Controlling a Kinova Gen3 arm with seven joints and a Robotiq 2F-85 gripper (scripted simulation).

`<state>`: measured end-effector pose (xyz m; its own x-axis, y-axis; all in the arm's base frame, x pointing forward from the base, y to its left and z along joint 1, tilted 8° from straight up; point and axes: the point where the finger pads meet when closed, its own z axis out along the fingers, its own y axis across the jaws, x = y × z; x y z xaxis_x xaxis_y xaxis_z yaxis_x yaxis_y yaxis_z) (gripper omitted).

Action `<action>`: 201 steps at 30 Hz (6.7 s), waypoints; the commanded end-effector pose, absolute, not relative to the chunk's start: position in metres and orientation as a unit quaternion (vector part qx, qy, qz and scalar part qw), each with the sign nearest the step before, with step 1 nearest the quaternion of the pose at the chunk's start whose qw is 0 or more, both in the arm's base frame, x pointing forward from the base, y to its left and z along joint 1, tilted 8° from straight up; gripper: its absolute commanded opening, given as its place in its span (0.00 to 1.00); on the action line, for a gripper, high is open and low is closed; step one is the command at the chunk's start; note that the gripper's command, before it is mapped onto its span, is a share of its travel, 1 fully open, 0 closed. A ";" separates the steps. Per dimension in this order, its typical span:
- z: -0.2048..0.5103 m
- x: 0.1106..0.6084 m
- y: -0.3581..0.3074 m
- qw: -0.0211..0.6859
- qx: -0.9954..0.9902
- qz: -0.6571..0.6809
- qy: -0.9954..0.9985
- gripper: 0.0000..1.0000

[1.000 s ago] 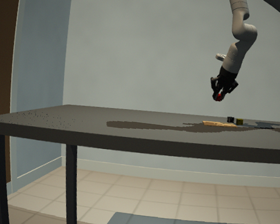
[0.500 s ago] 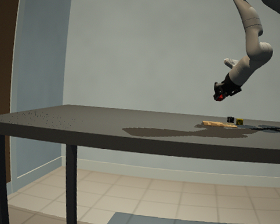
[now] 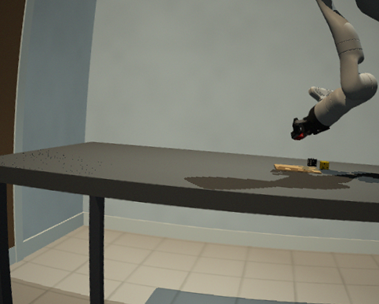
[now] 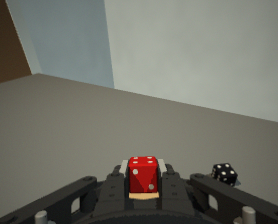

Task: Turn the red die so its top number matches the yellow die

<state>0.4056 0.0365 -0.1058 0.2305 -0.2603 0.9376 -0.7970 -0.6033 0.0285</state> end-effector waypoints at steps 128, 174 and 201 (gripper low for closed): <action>-0.187 0.409 0.027 0.266 0.738 0.508 -0.354 0.21; -0.187 0.409 0.027 0.266 0.738 0.508 -0.354 0.41; -0.187 0.409 0.027 0.266 0.738 0.508 -0.354 0.41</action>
<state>0.4085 0.0262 -0.1880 0.2330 -0.2520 0.9393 -0.7944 -0.6064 0.0344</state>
